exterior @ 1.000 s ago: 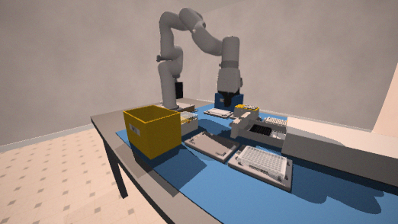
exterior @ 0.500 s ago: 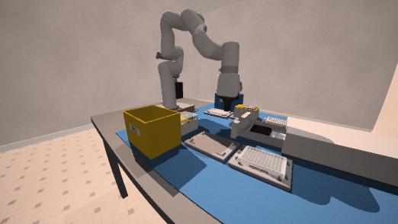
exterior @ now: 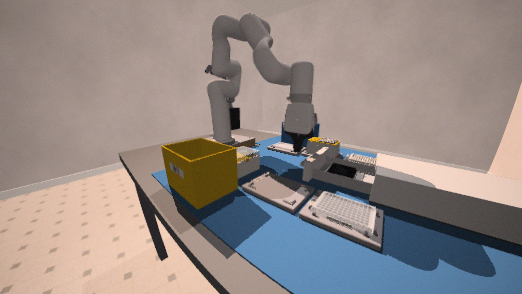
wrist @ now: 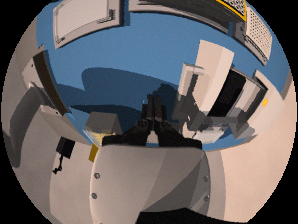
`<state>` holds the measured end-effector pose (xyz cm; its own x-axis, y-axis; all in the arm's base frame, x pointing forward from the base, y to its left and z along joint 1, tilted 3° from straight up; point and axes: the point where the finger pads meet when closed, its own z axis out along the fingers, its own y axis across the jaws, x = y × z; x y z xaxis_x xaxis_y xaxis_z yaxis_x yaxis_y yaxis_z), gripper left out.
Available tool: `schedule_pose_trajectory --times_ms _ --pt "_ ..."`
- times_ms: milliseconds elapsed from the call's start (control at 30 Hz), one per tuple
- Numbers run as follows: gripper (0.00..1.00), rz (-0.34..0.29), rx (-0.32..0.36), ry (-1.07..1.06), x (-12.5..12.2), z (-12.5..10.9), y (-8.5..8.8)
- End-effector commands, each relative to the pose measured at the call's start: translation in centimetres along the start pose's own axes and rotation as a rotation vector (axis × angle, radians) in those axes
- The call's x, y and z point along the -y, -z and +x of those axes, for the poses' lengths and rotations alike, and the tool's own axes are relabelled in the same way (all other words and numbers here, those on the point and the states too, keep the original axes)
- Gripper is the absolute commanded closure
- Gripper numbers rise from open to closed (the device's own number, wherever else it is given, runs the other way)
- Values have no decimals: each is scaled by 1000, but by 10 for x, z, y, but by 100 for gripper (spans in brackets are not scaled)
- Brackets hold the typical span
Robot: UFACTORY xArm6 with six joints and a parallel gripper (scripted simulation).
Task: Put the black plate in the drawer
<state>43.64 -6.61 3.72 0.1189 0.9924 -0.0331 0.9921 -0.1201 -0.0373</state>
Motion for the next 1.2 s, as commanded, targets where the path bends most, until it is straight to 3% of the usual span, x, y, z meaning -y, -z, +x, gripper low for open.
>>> schedule_pose_trajectory --times_ms 0,567,1167 --pt "100 -4 0 0 -2 0 -8" --pt "100 -4 0 0 -2 0 -33" --pt "100 -4 0 0 -13 0 -33"
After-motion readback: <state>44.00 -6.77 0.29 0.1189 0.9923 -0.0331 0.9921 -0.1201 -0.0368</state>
